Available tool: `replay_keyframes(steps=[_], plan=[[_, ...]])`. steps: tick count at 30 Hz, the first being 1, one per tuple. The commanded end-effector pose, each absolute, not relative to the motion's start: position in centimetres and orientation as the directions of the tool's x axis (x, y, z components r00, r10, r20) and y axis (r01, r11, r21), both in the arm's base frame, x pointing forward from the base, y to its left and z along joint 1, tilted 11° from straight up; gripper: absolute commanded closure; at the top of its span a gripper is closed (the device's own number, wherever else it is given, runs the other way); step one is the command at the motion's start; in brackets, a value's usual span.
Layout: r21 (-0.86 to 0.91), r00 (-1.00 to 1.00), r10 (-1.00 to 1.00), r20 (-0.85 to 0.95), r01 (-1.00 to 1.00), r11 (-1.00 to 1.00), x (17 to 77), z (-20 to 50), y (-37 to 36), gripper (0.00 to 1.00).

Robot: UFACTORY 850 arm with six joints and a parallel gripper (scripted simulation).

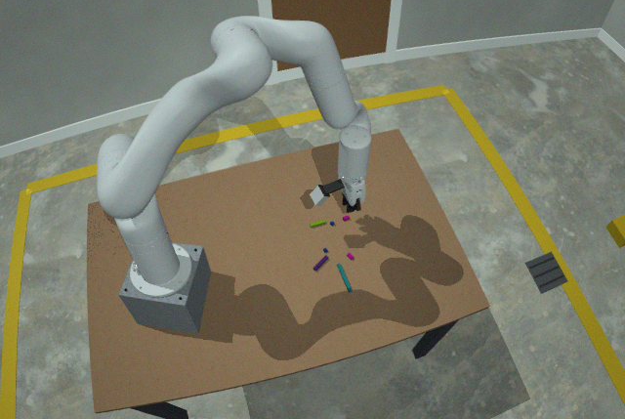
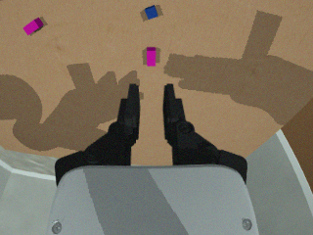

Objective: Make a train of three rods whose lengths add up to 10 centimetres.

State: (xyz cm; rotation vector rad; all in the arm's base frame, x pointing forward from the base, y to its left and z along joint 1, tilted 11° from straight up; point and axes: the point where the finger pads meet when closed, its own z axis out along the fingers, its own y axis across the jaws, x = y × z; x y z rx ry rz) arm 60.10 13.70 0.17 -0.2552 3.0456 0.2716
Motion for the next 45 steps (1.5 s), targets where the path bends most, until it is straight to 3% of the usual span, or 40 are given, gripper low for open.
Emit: replay_keyframes(steps=[1, 45], plan=[[0.17, -0.983, -0.158, -0.089, -0.172, 0.97, 60.2, 0.2, 13.7, 0.76], [0.17, -0.983, -0.158, -0.09, -0.172, 0.97, 60.4, -4.7, 14.6, 0.76]])
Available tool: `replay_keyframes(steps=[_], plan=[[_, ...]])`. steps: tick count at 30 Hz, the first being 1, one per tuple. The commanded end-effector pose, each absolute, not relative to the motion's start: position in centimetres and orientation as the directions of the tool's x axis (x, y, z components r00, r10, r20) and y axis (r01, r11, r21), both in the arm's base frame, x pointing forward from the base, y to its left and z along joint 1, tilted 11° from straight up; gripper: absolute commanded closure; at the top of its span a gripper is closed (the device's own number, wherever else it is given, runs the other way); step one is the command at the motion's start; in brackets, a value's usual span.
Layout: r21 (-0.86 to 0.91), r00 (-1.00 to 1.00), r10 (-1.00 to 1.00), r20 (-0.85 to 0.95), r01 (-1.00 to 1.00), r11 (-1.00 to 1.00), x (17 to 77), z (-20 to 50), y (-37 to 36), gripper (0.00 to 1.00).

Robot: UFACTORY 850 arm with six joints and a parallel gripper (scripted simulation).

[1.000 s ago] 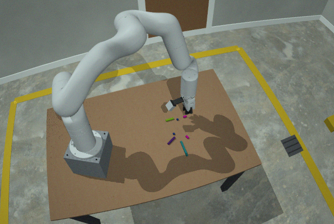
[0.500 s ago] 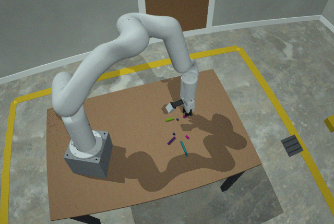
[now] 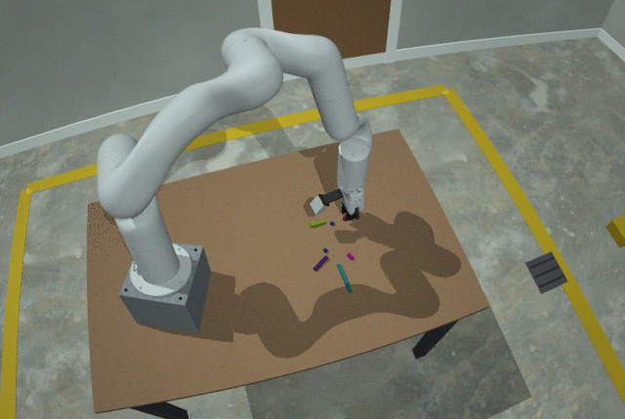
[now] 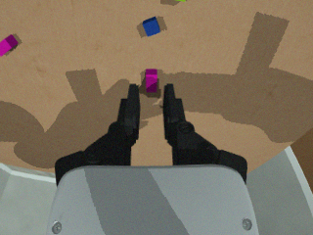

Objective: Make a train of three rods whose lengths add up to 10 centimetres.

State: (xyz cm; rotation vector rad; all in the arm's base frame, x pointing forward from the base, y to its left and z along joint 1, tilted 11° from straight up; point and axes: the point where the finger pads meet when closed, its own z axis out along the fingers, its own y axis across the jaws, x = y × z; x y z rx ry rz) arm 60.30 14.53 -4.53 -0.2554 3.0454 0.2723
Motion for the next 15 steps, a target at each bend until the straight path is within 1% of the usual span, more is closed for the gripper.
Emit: replay_keyframes(steps=[1, 15], plan=[[0.17, -0.983, -0.158, -0.09, -0.172, 0.97, 60.42, -4.7, 14.58, 0.76], [0.17, -0.983, -0.158, -0.09, -0.172, 0.97, 60.43, -4.83, 14.6, 0.76]])
